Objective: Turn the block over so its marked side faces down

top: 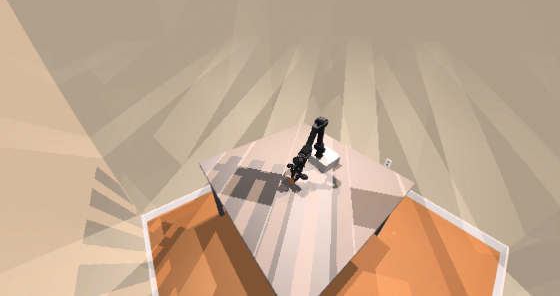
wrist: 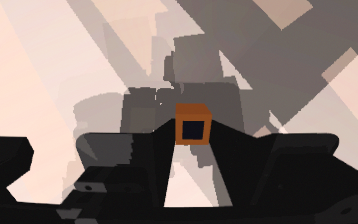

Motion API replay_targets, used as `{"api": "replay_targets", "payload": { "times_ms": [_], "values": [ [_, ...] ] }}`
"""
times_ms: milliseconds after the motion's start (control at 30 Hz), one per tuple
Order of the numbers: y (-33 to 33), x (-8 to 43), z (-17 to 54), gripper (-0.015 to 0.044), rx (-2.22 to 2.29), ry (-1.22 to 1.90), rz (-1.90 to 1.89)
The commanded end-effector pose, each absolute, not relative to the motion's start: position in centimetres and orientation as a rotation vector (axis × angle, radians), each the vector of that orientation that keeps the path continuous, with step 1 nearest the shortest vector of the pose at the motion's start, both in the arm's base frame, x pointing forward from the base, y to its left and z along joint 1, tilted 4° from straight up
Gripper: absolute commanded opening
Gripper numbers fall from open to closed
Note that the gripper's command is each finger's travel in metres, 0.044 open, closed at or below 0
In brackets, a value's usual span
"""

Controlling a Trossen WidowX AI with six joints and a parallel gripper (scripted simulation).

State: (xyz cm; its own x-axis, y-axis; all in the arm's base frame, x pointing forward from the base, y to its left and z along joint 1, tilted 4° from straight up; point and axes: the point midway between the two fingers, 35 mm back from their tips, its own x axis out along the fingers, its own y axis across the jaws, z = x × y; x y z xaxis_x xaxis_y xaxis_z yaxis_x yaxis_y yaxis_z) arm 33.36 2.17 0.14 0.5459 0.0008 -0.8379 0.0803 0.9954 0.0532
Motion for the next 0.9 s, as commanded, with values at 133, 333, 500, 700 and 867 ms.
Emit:
{"api": "replay_targets", "payload": {
  "times_ms": [133,333,500,700,867],
  "values": [
    [2.2,33.8,-0.1,0.0,0.089,0.934,-0.053],
    [2.3,34.6,-1.3,0.0,0.081,0.855,-0.055],
    [2.3,34.9,-2.2,0.0,0.076,0.791,-0.057],
    [2.4,35.0,-2.8,0.0,0.072,0.713,-0.06],
    [2.4,34.8,-3.1,0.0,0.071,0.649,-0.062]
  ]
}}
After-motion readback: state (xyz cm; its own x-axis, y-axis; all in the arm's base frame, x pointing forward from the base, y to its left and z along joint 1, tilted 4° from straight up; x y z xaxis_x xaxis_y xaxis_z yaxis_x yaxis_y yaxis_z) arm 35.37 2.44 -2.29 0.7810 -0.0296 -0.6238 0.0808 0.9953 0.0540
